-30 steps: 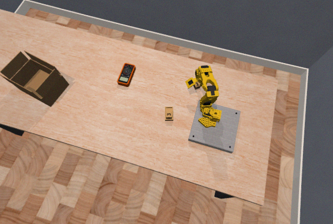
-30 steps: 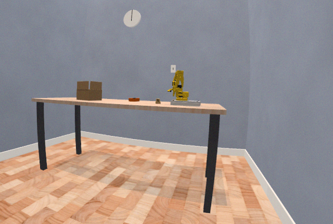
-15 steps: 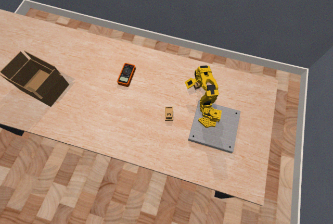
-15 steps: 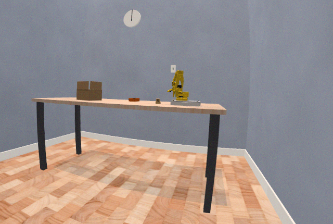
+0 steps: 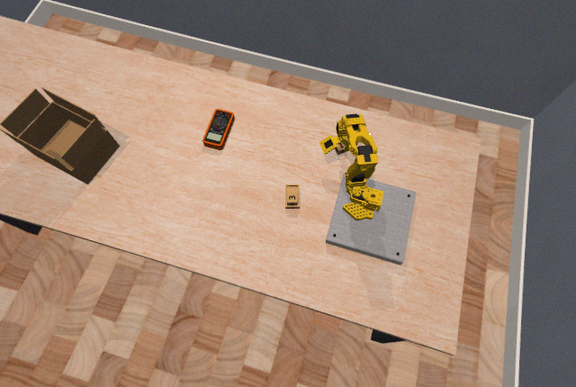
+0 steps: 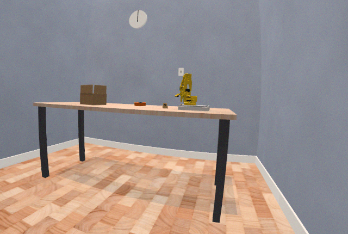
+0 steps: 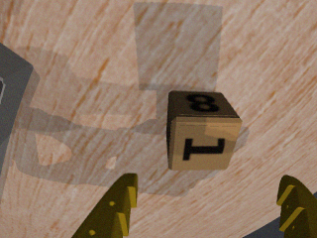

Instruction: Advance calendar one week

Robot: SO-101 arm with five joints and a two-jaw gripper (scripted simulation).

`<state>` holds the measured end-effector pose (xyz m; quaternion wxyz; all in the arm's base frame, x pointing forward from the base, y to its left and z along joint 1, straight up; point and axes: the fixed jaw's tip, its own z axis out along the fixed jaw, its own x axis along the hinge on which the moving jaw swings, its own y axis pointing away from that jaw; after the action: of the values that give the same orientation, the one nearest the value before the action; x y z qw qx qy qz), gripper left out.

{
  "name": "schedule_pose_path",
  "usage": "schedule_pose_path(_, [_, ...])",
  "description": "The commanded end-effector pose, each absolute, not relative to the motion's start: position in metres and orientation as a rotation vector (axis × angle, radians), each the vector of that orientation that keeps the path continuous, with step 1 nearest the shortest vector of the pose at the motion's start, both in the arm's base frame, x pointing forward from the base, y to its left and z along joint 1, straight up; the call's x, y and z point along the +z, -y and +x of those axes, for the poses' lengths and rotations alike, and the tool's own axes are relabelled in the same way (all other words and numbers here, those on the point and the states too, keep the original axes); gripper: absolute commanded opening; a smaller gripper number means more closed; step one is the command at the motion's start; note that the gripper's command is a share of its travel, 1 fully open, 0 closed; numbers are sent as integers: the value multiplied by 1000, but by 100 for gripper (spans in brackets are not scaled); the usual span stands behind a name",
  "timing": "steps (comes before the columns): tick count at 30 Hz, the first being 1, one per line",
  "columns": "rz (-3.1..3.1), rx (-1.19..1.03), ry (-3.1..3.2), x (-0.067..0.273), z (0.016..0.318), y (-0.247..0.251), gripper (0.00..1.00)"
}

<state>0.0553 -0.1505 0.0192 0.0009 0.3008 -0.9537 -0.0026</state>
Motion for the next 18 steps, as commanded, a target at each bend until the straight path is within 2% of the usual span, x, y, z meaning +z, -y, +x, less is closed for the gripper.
schedule_pose_path(1, [940,-28,2996,13,56,148,35])
schedule_pose_path(18, [940,-28,2996,-11,56,148,35])
